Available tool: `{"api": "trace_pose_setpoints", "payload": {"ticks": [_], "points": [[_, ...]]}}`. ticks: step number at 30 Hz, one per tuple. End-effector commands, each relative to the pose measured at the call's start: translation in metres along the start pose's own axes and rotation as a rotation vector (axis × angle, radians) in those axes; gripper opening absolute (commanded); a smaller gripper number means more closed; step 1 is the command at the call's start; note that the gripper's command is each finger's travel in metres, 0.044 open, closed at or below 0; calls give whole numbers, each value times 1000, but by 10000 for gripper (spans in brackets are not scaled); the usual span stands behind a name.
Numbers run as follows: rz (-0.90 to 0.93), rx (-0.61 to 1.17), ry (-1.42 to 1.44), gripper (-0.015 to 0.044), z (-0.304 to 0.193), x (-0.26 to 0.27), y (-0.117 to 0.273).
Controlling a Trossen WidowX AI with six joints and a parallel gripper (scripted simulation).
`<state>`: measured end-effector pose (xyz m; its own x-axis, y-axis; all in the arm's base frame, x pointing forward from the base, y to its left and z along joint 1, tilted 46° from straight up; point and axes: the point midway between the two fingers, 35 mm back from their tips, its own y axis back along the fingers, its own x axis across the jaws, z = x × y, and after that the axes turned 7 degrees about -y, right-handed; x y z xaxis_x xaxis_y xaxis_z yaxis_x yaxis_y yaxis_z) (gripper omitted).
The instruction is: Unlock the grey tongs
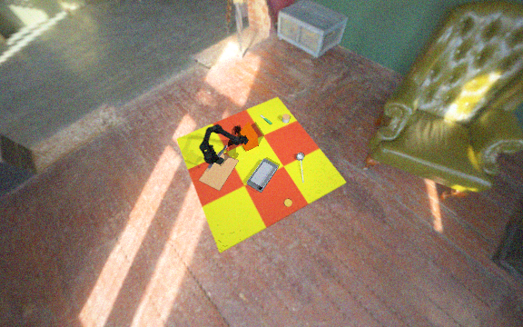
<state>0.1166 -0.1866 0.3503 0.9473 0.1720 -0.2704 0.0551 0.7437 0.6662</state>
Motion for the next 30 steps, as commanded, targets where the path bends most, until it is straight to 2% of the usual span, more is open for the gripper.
{"api": "trace_pose_setpoints", "payload": {"ticks": [1,30], "points": [[3,3,-8,-150,1,1,-1],[-11,28,13,-150,2,6,-44]]}}
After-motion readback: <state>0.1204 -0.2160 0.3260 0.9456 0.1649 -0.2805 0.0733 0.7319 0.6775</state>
